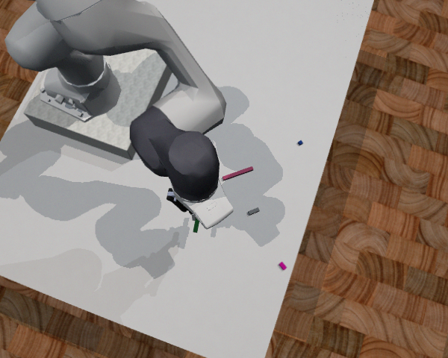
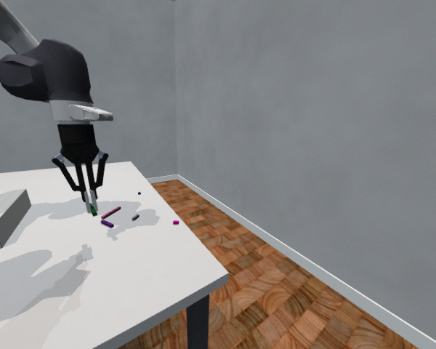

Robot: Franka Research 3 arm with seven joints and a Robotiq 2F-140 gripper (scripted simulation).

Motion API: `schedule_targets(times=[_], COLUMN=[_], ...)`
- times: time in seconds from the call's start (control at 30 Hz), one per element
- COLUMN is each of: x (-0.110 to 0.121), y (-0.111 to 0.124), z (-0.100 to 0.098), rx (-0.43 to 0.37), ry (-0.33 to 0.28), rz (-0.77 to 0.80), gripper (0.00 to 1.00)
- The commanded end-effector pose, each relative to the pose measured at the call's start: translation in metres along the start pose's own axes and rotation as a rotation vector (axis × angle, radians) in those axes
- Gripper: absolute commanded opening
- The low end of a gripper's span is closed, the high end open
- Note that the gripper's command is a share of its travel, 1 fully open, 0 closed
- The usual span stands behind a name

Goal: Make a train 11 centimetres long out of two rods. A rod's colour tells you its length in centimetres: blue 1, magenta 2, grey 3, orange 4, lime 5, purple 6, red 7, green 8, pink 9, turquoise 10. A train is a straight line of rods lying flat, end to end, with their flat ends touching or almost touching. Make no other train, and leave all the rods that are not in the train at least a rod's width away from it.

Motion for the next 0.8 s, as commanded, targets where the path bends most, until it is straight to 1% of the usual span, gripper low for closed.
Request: schedule_targets(times=[0.0, 0.47, 0.53, 0.57, 0.77], x=[-0.009, -0.043, -0.043, -0.05, -0.066], y=[0.005, 0.015, 0.015, 0.018, 0.026], z=[0.0, -0.003, -0.003, -0.004, -0.004], rx=[0.012, 0.021, 0.021, 0.022, 0.023], ry=[0.02, 0.019, 0.019, 0.019, 0.017], rz=[0.166, 0.348, 0.348, 0.383, 0.46], gripper=[0.12, 0.12, 0.12, 0.12, 0.12])
Point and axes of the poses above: the point where the finger pads meet when closed, its own z axis out along the fingers, its own x axis across the jaws, y = z × x, the point moved 10 cm from there along -z, back along the fingers, and after that the axes turned 8 degrees about z, right-handed, at the moved point
